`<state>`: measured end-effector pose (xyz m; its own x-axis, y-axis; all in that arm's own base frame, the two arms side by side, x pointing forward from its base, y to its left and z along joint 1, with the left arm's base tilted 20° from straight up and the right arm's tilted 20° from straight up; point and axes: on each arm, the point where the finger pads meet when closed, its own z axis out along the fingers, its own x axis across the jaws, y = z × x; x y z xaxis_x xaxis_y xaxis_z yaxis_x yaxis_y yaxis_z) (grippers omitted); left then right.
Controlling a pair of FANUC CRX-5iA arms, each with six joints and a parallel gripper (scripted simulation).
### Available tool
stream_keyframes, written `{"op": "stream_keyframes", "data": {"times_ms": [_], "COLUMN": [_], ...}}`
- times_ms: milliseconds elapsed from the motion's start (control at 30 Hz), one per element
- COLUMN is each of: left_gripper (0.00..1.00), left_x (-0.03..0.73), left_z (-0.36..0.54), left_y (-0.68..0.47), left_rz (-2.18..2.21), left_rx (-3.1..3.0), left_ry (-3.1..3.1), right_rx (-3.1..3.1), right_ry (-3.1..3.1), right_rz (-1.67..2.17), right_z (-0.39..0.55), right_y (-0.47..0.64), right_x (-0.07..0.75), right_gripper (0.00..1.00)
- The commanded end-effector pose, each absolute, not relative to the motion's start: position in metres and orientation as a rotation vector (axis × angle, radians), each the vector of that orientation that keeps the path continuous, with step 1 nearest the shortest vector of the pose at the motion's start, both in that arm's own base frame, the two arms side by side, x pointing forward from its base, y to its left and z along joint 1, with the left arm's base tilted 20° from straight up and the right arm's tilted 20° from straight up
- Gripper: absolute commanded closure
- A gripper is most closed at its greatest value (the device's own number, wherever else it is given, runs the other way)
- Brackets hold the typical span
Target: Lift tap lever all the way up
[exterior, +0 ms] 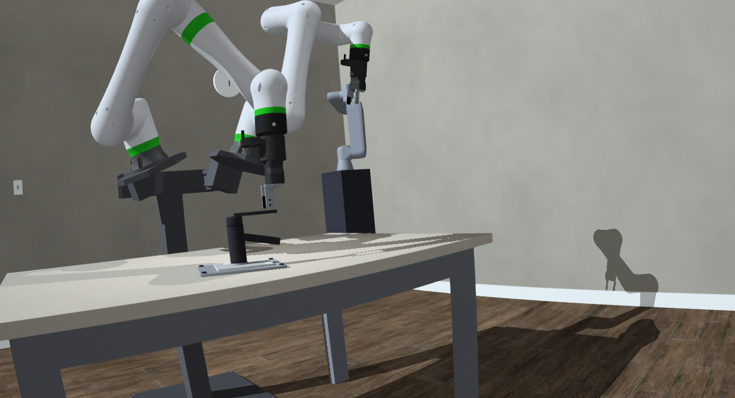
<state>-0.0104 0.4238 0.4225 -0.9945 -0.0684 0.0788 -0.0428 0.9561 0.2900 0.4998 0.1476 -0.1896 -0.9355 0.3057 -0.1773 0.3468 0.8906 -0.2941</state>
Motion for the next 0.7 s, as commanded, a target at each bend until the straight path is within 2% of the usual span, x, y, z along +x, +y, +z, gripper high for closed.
{"op": "stream_keyframes", "data": {"times_ms": [0,667], "left_gripper": [0.00,0.00], "left_x": [-0.010,-0.010], "left_z": [0.423,0.423], "left_y": [0.424,0.424], "left_rz": [-0.448,-0.448], "left_rx": [0.086,0.086], "left_ry": [-3.019,-3.019], "right_rx": [0.507,0.507], "right_ry": [2.930,2.930], "right_rz": [-0.489,-0.489], "right_z": [-0.191,-0.206], "right_y": [0.148,0.142], "right_x": [0.501,0.502], "right_gripper": [0.00,0.00]}}
